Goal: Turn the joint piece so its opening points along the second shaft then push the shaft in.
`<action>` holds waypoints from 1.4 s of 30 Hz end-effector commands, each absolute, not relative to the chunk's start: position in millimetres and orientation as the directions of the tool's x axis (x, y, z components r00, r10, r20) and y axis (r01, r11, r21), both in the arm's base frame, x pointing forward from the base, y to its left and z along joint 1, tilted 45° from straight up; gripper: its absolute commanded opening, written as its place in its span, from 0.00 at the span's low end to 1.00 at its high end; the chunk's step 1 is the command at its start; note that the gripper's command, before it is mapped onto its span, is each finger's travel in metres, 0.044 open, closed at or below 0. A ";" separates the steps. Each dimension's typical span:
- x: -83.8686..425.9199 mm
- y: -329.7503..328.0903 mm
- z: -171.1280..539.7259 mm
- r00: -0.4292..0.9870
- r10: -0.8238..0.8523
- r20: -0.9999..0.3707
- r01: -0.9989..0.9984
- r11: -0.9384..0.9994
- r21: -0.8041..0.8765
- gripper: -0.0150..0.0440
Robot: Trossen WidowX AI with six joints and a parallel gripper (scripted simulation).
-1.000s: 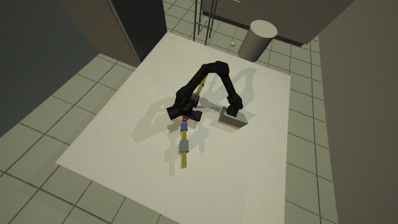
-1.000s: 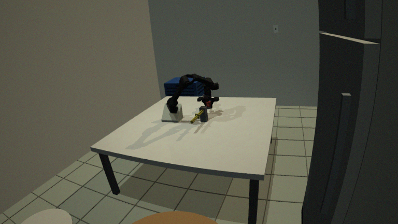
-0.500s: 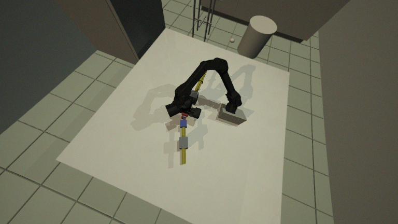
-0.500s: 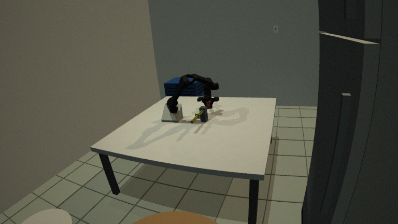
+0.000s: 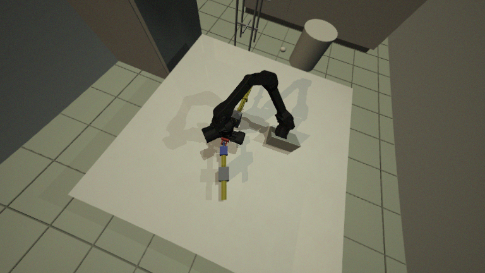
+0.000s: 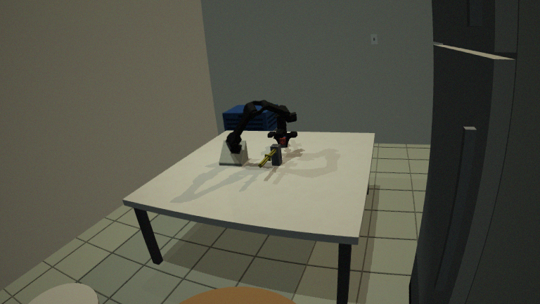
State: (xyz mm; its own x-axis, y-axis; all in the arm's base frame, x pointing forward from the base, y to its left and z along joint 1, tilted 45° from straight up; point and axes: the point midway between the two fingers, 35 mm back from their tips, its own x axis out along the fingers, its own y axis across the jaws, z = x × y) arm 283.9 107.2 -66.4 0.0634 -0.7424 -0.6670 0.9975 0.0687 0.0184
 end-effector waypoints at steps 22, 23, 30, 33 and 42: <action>282.1 105.6 -68.0 0.062 -0.713 -0.698 0.998 0.040 0.048 0.25; 281.4 105.1 -68.5 0.063 -0.702 -0.710 0.998 0.030 0.059 0.25; 280.8 104.6 -69.1 0.069 -0.688 -0.722 0.997 0.022 0.074 0.25; 280.8 104.6 -69.1 0.069 -0.688 -0.722 0.997 0.022 0.074 0.25; 281.3 104.9 -68.8 0.071 -0.690 -0.720 0.997 0.031 0.069 0.25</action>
